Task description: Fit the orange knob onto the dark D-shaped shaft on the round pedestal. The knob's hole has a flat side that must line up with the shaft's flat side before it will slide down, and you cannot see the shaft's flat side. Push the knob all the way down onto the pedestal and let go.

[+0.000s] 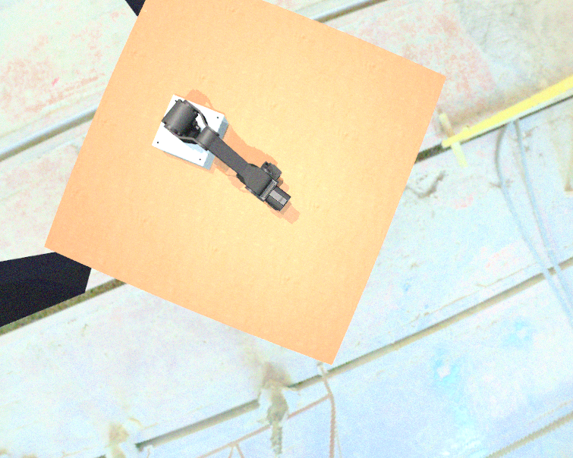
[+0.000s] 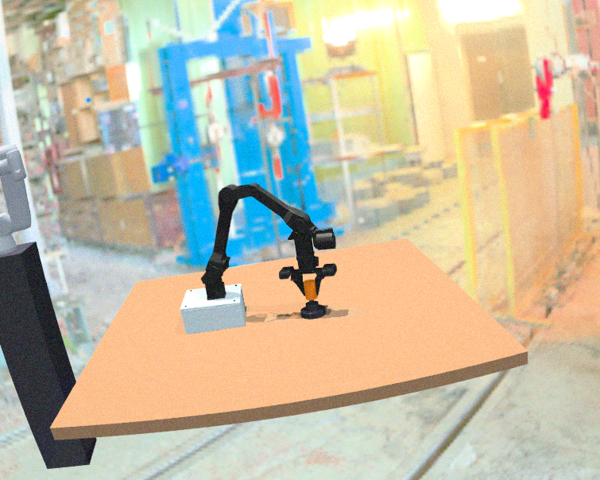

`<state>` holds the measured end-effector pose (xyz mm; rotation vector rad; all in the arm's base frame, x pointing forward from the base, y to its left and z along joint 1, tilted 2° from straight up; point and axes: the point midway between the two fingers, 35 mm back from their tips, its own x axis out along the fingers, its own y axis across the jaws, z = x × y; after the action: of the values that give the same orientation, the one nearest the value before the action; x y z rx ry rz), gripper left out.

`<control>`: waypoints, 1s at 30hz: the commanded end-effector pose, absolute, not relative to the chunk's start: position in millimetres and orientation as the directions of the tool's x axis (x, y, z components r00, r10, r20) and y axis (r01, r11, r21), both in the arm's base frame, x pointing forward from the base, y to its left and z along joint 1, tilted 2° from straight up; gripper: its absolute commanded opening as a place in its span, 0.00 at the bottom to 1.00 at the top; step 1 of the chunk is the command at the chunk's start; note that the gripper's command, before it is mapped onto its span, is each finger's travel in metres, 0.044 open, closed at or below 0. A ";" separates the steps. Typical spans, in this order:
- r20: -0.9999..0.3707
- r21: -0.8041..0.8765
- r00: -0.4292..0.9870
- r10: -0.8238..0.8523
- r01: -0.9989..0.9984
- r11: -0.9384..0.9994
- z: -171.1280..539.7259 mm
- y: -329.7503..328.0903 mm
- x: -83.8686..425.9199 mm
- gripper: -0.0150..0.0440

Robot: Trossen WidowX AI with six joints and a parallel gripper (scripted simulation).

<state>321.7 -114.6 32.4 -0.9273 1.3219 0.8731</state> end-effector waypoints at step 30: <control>-0.998 0.010 0.062 0.000 0.170 0.985 34.7 -115.3 323.8 0.25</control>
<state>320.0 -113.8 34.4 0.1285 1.5120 -0.1171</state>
